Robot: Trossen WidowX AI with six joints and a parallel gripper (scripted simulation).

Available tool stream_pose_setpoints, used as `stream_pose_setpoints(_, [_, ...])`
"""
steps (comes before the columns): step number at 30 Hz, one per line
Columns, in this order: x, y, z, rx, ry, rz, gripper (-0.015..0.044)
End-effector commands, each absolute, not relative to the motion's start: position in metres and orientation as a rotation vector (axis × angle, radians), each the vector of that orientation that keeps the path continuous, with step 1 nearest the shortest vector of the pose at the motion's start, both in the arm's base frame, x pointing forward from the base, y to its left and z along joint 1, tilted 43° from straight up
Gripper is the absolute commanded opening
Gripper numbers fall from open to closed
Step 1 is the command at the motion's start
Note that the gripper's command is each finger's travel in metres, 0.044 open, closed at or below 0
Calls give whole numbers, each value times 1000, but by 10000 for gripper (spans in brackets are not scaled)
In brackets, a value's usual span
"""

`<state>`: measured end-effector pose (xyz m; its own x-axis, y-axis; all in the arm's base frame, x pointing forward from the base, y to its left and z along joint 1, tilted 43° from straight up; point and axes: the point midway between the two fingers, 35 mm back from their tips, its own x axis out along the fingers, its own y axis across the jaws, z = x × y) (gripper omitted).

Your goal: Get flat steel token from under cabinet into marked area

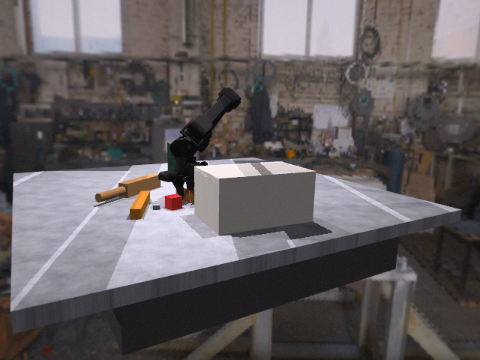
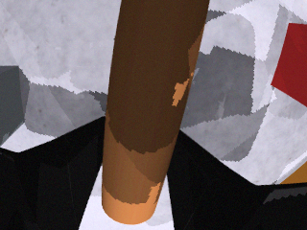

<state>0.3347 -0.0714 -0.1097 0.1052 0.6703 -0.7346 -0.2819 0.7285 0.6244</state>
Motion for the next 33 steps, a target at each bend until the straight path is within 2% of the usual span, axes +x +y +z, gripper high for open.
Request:
stream_pose_setpoints(1, [324, -72, -113, 372, 1292, 727, 0])
stream_pose_setpoints(33, [273, -83, -130, 372, 1295, 726, 0])
